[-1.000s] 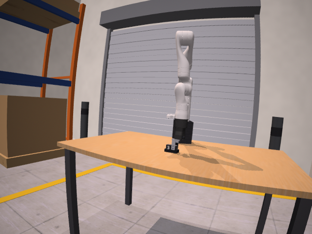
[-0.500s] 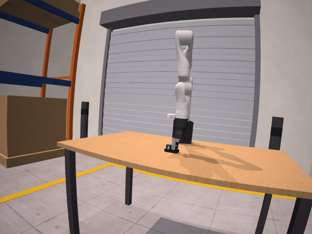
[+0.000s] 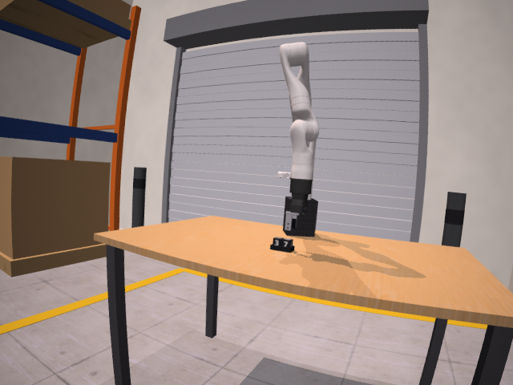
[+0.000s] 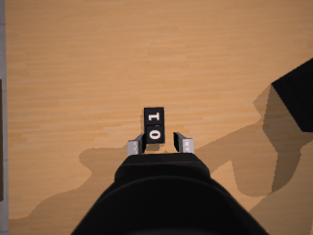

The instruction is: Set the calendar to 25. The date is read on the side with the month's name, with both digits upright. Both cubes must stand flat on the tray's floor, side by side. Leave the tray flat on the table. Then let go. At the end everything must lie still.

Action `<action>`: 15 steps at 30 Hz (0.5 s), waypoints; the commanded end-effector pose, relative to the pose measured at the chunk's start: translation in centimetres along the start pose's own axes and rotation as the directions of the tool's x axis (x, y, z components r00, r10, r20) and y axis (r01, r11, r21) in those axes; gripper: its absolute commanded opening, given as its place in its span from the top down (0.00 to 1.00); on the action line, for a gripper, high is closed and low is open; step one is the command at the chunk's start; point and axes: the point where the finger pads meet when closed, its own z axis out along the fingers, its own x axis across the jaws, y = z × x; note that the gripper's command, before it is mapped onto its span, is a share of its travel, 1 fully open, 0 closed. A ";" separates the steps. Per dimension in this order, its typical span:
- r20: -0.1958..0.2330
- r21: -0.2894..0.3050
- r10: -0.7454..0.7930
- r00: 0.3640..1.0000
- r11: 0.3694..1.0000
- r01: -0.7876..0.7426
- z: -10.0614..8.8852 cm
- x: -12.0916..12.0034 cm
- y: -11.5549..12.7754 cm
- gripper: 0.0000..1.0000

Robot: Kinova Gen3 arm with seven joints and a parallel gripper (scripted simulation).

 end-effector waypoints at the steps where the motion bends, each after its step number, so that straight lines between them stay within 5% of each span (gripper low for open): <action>1: 0.019 -0.009 0.018 1.000 1.000 -0.018 -1.8 -0.9 -0.4 0.10; 10: 0.019 -0.009 0.018 1.000 1.000 -0.018 -3.2 -0.9 -0.4 0.10; 11: 0.019 -0.009 0.018 1.000 1.000 -0.018 -3.2 -0.9 -0.4 0.00; 15: 0.019 -0.009 0.018 1.000 1.000 -0.018 -3.2 -0.9 -0.4 0.00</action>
